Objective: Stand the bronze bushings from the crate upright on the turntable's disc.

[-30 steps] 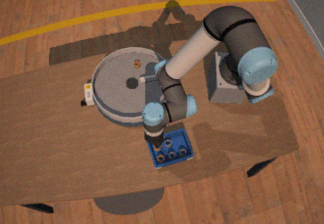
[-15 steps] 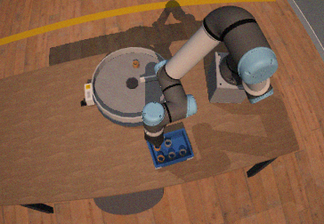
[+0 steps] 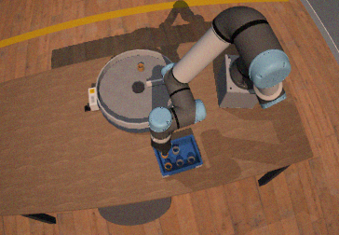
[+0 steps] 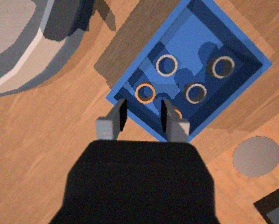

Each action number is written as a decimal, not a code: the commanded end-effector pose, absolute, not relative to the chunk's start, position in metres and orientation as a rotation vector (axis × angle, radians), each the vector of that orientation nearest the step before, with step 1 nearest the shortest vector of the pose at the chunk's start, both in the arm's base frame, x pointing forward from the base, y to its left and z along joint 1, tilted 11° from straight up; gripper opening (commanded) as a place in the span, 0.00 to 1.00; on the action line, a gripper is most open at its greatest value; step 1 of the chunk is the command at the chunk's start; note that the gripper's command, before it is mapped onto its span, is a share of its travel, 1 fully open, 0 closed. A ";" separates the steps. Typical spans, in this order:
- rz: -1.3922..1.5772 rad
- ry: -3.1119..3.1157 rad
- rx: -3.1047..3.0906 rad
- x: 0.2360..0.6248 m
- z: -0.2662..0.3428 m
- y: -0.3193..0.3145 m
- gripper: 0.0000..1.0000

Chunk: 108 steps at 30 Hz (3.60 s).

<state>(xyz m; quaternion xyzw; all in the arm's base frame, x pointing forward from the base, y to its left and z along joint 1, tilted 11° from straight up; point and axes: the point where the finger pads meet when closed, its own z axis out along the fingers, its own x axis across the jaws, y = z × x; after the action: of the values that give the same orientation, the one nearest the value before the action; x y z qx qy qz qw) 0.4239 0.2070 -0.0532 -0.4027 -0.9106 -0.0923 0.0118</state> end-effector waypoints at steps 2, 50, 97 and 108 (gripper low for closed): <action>-0.289 -2.842 -1.254 0.426 -0.053 0.208 0.76; -0.289 -2.843 -1.253 0.428 -0.097 0.217 0.76; -0.289 -2.842 -1.254 0.429 -0.117 0.220 0.76; -0.289 -2.843 -1.253 0.430 -0.130 0.223 0.76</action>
<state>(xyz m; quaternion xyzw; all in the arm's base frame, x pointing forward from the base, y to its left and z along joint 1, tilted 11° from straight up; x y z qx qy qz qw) 0.4274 0.2197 -0.1221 -0.4025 -0.9107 -0.0919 0.0125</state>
